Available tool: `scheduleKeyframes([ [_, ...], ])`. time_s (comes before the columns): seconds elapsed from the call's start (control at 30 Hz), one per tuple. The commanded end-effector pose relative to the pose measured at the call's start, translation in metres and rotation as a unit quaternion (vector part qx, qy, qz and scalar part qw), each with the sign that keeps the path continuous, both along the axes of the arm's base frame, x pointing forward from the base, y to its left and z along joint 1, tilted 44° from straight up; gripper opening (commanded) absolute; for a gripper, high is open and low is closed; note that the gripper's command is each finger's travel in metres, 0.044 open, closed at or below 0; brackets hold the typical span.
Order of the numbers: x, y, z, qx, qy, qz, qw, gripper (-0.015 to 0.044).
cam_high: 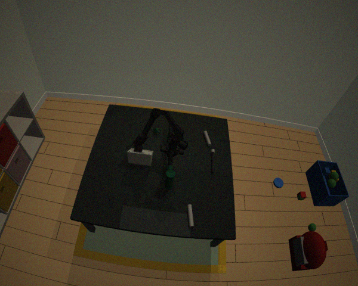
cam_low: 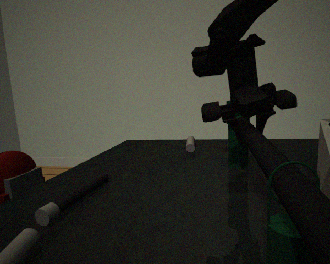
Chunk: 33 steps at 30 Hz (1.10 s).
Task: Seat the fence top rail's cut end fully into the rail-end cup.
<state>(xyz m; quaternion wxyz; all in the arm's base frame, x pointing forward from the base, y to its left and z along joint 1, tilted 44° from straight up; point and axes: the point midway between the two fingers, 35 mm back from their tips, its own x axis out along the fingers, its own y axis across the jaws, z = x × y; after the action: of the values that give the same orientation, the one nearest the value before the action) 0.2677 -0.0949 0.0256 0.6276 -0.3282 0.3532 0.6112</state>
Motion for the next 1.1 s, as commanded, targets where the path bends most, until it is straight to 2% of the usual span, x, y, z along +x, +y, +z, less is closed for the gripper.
scheduleKeyframes([
  [0.0, 0.003, -0.012, 0.000, -0.011, -0.007, -0.007, 1.000, 0.0000],
  [0.87, 0.000, -0.007, -0.006, 0.000, 0.000, 0.000, 1.000, 0.0000],
  [1.07, 0.000, -0.007, -0.006, 0.000, 0.000, 0.000, 1.000, 0.0157],
])
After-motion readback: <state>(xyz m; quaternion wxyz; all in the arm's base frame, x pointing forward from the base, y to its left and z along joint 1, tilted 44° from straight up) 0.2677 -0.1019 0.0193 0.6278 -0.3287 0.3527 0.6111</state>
